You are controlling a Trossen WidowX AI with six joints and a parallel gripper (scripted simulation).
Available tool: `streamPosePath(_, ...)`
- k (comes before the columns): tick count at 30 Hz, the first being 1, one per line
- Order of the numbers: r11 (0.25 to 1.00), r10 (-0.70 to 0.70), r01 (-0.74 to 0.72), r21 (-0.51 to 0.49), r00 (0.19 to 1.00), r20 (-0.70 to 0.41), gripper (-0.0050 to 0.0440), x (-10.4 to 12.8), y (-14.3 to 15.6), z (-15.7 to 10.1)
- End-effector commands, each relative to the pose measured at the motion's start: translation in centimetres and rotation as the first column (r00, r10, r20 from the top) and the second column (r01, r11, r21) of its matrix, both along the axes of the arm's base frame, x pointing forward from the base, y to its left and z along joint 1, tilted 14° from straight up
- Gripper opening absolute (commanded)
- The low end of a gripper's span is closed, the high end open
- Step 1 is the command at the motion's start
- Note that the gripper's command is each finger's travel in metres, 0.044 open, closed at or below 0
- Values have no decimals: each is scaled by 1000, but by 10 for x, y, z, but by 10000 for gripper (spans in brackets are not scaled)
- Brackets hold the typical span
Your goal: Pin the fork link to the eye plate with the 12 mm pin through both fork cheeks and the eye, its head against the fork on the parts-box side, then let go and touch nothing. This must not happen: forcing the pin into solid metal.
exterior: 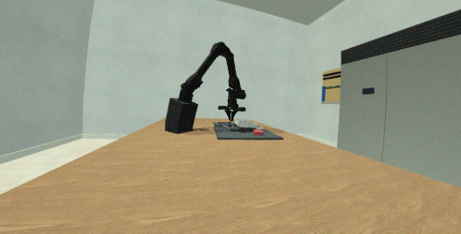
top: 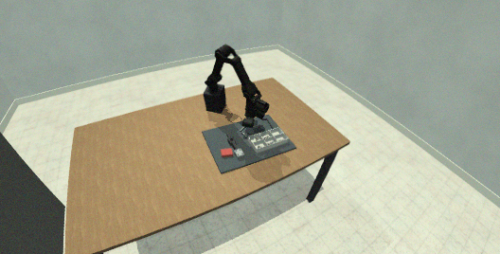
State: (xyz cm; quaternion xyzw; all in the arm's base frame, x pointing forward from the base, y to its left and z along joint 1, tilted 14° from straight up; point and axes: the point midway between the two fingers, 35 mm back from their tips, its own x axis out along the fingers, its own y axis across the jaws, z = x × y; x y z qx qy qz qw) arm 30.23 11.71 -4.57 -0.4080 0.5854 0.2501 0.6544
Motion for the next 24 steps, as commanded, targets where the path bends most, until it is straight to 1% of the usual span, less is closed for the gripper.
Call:
streamPosePath(1,998,66,-66,-14,998,-9,14,0,0,1)
streamPosePath(8,987,158,-158,-31,987,-25,14,0,0,2)
streamPosePath(10,987,158,-158,-31,987,-25,14,0,0,2)
streamPosePath(15,968,245,-247,-45,969,-43,14,0,0,2)
streamPosePath(24,933,350,-354,-61,934,-66,14,0,0,3)
